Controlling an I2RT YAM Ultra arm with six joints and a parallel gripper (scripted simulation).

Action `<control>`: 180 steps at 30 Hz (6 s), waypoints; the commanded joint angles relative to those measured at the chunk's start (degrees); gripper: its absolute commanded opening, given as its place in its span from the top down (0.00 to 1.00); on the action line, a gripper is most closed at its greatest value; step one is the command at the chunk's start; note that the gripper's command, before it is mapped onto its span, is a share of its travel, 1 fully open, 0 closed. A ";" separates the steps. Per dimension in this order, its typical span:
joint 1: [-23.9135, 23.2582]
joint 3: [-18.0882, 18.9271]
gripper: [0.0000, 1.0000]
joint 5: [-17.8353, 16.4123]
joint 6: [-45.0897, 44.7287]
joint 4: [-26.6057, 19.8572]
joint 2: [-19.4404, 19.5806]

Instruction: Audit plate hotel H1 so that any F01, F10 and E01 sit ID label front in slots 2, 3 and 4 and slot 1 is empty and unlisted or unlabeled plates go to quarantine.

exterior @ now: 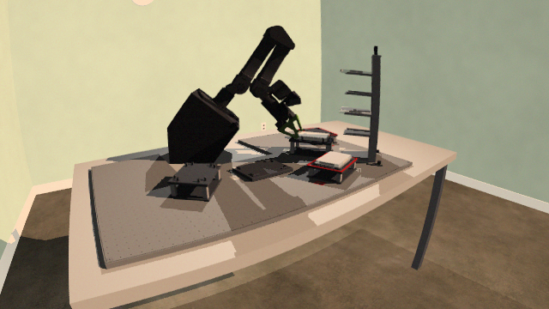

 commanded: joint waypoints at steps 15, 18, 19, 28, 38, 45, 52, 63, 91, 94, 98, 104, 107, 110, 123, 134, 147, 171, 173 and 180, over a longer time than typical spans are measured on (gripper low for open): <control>0.76 -1.43 0.14 0.87 0.37 -7.52 -8.26; 0.83 -1.49 0.14 0.96 0.36 -9.78 -10.57; 0.82 -1.50 0.14 0.99 0.36 -10.57 -11.38; 1.08 -0.92 0.14 1.20 0.43 -15.54 -16.36; 1.23 0.10 0.14 1.42 0.46 -20.83 -21.53; 1.47 1.32 0.14 1.66 0.52 -26.16 -26.60; 1.91 1.72 0.14 1.92 0.56 -31.56 -31.59; 2.14 2.51 0.14 2.32 0.65 -39.03 -38.26; 3.21 5.43 0.14 3.52 0.85 -55.88 -52.11; 3.75 5.91 0.14 3.71 0.91 -57.90 -53.63; 3.96 6.61 0.14 3.98 0.98 -60.62 -55.63; 4.43 7.60 0.14 4.38 1.04 -64.13 -58.12; 3.89 7.75 0.14 4.44 1.01 -64.61 -58.45; 4.71 8.27 0.14 4.66 1.10 -66.30 -59.60; 5.60 10.37 0.14 5.54 1.28 -72.22 -63.34; 6.64 12.58 0.14 6.57 1.50 -77.49 -66.31; 7.06 14.61 0.14 6.96 1.71 -81.73 -68.45; 9.44 19.48 0.14 9.30 2.25 -90.10 -71.67; 9.57 19.69 0.14 9.42 2.27 -90.42 -71.76; 10.45 20.99 0.14 10.28 2.48 -92.40 -72.32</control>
